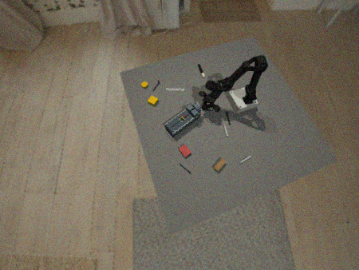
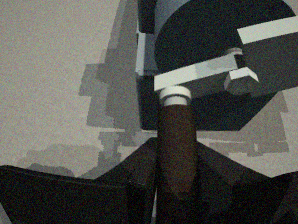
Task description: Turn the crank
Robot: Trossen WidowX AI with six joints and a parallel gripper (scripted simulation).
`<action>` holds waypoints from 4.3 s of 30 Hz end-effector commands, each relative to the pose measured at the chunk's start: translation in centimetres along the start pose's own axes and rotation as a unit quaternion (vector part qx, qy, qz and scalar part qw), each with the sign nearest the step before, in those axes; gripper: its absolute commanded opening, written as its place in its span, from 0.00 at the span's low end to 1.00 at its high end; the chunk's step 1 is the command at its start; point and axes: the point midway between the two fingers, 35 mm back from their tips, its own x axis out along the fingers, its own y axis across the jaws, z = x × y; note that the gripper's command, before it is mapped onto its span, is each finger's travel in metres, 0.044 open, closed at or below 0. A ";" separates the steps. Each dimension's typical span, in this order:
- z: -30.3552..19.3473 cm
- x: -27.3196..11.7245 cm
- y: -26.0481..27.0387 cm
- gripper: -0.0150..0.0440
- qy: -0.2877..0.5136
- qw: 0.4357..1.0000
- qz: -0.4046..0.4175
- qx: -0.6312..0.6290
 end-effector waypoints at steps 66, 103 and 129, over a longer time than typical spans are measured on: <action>2.8 -2.8 -4.8 0.25 -0.001 1.000 -0.001 -0.002; 0.1 0.0 -5.5 0.25 -0.001 1.000 -0.001 -0.002; -0.8 0.9 -4.5 0.25 -0.001 1.000 -0.001 -0.002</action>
